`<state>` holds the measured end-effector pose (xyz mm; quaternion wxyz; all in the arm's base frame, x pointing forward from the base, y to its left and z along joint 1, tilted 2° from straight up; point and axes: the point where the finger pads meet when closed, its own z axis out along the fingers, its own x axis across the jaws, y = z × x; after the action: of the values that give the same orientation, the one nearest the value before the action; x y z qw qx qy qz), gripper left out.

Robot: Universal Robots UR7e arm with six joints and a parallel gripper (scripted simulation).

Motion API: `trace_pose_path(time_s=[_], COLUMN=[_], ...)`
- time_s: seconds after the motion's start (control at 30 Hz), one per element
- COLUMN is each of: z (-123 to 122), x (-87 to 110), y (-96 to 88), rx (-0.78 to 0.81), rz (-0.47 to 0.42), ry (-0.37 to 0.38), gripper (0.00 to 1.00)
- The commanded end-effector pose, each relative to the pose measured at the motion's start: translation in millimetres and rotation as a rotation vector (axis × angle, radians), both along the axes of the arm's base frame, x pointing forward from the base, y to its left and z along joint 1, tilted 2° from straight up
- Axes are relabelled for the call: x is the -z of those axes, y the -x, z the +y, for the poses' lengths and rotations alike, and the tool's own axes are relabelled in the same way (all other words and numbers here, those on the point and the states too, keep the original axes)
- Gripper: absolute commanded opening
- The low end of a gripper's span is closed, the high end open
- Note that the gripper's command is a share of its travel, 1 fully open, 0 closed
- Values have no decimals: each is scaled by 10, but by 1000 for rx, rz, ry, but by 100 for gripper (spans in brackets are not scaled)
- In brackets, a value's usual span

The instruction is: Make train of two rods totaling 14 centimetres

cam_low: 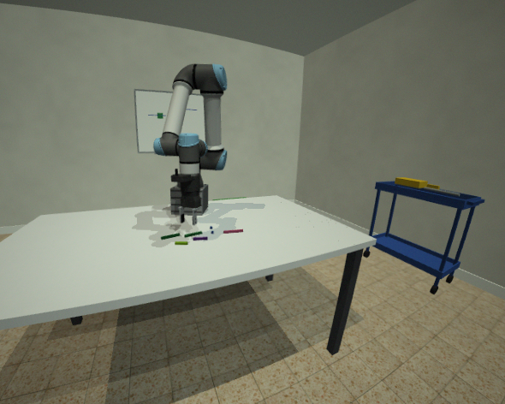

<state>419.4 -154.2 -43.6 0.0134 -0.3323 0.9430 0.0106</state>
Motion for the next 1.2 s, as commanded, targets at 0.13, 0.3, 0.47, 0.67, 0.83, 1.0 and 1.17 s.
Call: trace_pose_path(time_s=[0.13,0.3,0.47,0.67,0.83,1.0,1.17], z=[-85,-111,-150,-192,-217,-242,-274], x=[17,25,38,53,64,74,87], y=[21,36,71,126,172,224,297], rx=[-309,-425,-623,-857,-1011,-1166,-1353], rz=[-10,-13,-19,-25,-30,-34,-40], ry=[7,9,12,17,20,22,26], gripper=[100,100,100,100,100,100,100])
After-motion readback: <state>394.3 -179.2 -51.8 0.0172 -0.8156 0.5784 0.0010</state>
